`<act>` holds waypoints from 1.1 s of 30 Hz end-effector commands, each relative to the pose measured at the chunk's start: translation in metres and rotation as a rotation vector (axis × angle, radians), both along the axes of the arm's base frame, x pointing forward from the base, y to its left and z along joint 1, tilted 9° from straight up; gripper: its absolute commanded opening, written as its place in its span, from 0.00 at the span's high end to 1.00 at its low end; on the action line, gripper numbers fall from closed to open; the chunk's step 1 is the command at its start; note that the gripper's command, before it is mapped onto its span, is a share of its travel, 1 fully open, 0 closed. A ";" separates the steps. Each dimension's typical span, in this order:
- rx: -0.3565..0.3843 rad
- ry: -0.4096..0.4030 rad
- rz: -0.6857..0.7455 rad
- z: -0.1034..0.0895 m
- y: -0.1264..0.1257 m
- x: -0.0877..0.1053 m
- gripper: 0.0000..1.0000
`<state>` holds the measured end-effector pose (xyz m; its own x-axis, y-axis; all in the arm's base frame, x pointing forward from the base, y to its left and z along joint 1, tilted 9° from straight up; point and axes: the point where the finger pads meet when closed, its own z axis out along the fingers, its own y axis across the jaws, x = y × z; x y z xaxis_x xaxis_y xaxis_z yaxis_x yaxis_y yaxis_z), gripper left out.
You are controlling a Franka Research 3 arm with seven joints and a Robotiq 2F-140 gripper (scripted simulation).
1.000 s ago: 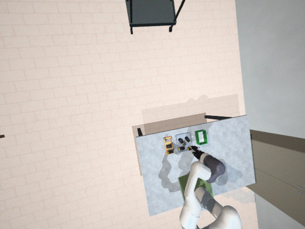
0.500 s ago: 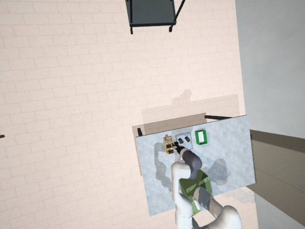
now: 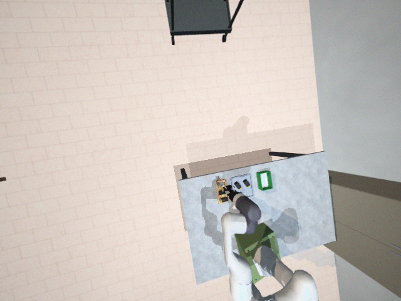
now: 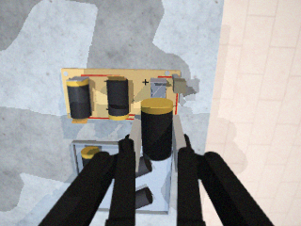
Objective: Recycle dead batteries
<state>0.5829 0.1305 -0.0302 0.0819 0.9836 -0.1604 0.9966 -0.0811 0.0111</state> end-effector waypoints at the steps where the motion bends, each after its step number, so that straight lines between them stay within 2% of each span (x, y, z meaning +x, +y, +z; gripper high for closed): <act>1: -0.003 -0.009 -0.051 0.002 -0.001 0.001 0.84; 7: -0.003 -0.017 -0.098 0.002 0.000 0.001 0.84; 17: -0.003 -0.018 -0.101 0.001 -0.001 0.001 0.84; 19: -0.003 -0.018 -0.101 -0.011 -0.003 0.001 0.84; 22: -0.003 -0.018 -0.101 -0.046 -0.009 0.001 0.84; 24: -0.003 -0.018 -0.101 -0.059 -0.011 0.001 0.84; 33: -0.003 -0.018 -0.101 -0.060 -0.011 0.001 0.84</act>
<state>0.5788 0.1176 -0.0925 0.1757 0.9704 -0.1656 0.9843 -0.1758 0.0139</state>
